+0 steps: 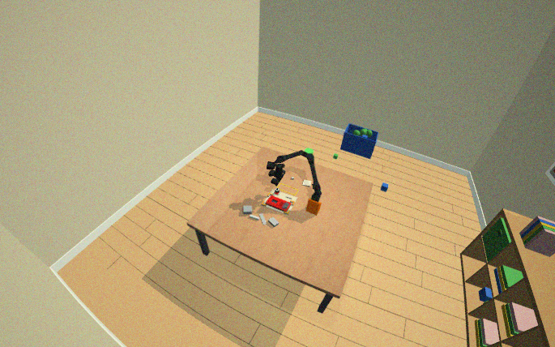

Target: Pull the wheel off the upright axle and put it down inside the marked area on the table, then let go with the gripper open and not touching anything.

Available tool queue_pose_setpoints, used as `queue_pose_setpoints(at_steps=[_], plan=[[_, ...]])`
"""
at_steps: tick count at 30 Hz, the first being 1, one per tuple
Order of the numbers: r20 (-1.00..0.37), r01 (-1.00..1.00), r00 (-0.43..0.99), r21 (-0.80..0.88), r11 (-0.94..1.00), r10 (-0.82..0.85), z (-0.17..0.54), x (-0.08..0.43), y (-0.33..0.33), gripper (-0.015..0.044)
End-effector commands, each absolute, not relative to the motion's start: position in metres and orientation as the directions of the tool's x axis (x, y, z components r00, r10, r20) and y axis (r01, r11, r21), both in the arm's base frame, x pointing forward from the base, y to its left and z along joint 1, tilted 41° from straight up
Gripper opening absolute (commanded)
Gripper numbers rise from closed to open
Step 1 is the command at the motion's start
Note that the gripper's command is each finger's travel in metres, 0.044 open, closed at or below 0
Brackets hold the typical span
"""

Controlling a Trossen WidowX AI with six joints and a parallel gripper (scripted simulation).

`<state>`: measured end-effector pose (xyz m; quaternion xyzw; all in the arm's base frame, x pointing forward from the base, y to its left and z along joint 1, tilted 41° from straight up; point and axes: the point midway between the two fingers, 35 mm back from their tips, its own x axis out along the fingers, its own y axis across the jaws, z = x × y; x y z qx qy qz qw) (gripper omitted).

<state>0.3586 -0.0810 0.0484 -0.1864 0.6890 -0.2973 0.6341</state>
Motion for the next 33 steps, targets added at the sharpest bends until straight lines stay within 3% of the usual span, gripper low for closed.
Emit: queue_pose_setpoints(at_steps=[1,24,28,33], plan=[[-0.765,0.161,-0.133,-0.644,0.748,-0.63,0.047,0.36,-0.084,0.03],[-0.763,0.16,-0.133,-0.647,0.745,-0.633,-0.013,0.348,-0.128,0.03],[-0.765,0.166,-0.136,-0.644,0.747,-0.629,-0.01,0.348,-0.126,0.0195],[-0.765,0.166,-0.136,-0.644,0.747,-0.629,-0.01,0.348,-0.126,0.0162]])
